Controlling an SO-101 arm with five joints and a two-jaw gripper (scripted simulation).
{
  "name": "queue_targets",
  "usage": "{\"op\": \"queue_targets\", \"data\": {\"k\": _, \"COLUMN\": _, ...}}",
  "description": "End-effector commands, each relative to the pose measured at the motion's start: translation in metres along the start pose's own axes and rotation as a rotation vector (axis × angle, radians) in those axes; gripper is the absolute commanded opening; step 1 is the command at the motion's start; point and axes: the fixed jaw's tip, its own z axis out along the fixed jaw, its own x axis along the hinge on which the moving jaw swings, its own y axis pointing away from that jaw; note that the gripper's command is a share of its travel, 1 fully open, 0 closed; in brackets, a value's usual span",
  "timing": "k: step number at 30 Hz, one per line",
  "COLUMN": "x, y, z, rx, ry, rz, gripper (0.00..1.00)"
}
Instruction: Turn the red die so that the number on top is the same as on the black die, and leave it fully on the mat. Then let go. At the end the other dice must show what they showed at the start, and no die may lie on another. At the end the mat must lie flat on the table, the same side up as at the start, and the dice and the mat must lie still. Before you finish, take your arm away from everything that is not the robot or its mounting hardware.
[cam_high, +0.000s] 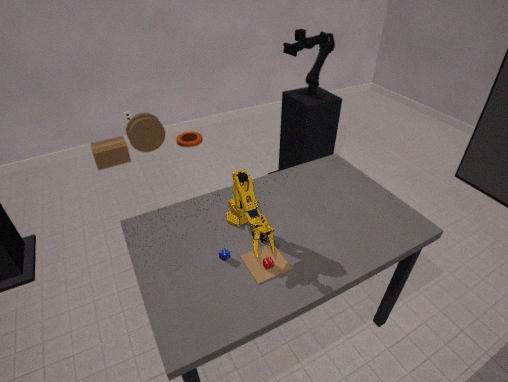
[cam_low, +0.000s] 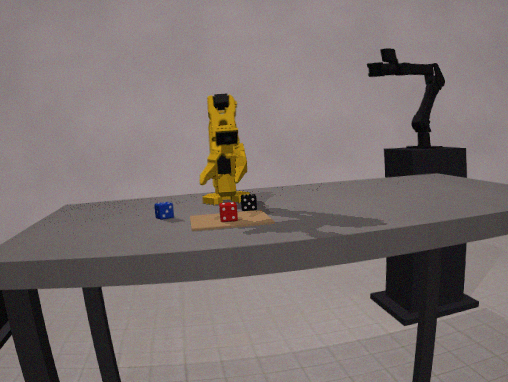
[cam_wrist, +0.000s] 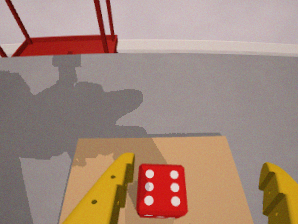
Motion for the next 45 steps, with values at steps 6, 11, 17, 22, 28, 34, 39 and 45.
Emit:
{"op": "queue_targets", "data": {"k": 6, "x": -0.029, "y": -0.001, "z": 0.001, "rx": 0.004, "ry": -0.078, "rz": 0.007, "gripper": 0.36}}
{"op": "queue_targets", "data": {"k": 11, "x": -0.028, "y": -0.001, "z": 0.002, "rx": 0.004, "ry": -0.05, "rz": 0.006, "gripper": 0.36}}
{"op": "queue_targets", "data": {"k": 17, "x": -0.027, "y": -0.001, "z": 0.004, "rx": 0.004, "ry": 0.034, "rz": 0.0, "gripper": 0.36}}
{"op": "queue_targets", "data": {"k": 22, "x": -0.026, "y": 0.0, "z": 0.003, "rx": 0.003, "ry": 0.128, "rz": -0.006, "gripper": 0.36}}
{"op": "queue_targets", "data": {"k": 28, "x": -0.025, "y": 0.0, "z": -0.001, "rx": 0.002, "ry": 0.215, "rz": -0.011, "gripper": 0.36}}
{"op": "queue_targets", "data": {"k": 34, "x": -0.024, "y": 0.0, "z": -0.012, "rx": -0.001, "ry": 0.358, "rz": -0.021, "gripper": 0.36}}
{"op": "queue_targets", "data": {"k": 39, "x": -0.024, "y": 0.001, "z": -0.028, "rx": -0.004, "ry": 0.479, "rz": -0.029, "gripper": 0.36}}
{"op": "queue_targets", "data": {"k": 45, "x": -0.024, "y": 0.001, "z": -0.043, "rx": -0.007, "ry": 0.571, "rz": -0.035, "gripper": 0.36}}
